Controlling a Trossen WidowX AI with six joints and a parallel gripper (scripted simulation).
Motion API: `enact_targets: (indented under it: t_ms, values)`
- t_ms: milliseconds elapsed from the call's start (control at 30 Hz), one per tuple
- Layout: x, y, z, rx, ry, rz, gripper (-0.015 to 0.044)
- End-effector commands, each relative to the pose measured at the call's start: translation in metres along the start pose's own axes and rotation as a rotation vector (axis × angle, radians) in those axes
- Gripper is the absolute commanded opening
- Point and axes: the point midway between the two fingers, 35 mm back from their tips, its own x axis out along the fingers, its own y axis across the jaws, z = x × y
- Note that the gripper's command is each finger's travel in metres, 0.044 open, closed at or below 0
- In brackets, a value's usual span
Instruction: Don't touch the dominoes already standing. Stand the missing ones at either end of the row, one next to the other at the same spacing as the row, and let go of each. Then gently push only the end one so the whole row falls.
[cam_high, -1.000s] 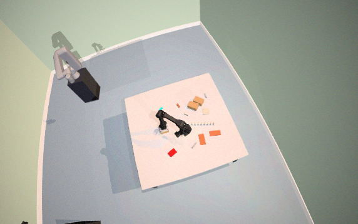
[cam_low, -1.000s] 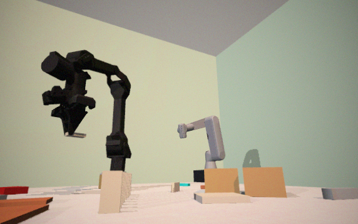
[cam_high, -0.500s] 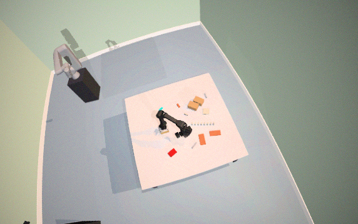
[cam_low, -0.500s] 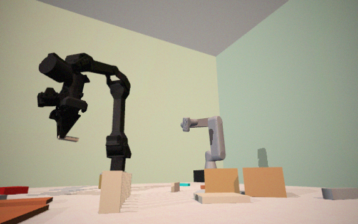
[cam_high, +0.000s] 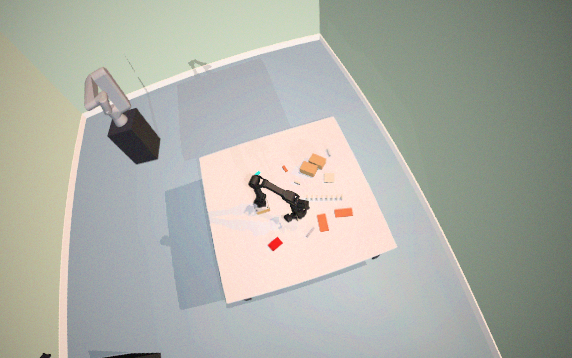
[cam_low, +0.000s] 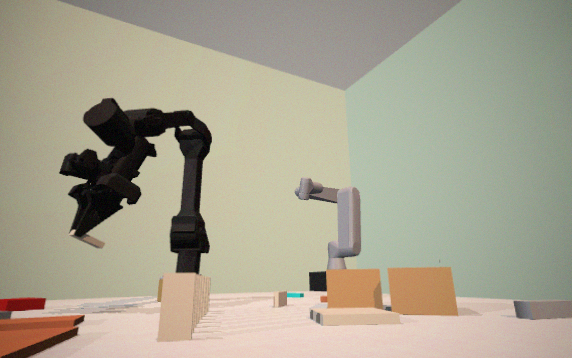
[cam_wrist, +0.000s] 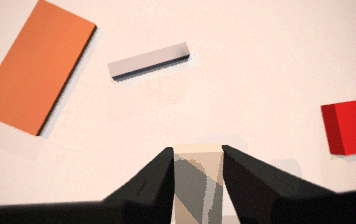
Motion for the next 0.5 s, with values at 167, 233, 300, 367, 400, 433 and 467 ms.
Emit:
enact_targets:
  t_ms: [167, 233, 300, 367, 400, 433, 467]
  values:
    - [0.012, 0.011, 0.001, -0.053, -0.175, -0.029, 0.0107]
    - [0.014, 0.014, 0.001, -0.06, -0.215, -0.032, 0.0107]
    - [0.015, 0.017, 0.001, -0.065, -0.255, -0.034, 0.0107]
    - [0.016, 0.019, 0.001, -0.07, -0.295, -0.036, 0.0107]
    - [0.016, 0.021, 0.001, -0.072, -0.314, -0.037, 0.0107]
    - [0.017, 0.022, 0.001, -0.073, -0.334, -0.038, 0.0107]
    - [0.017, 0.023, 0.0, -0.075, -0.353, -0.039, 0.0107]
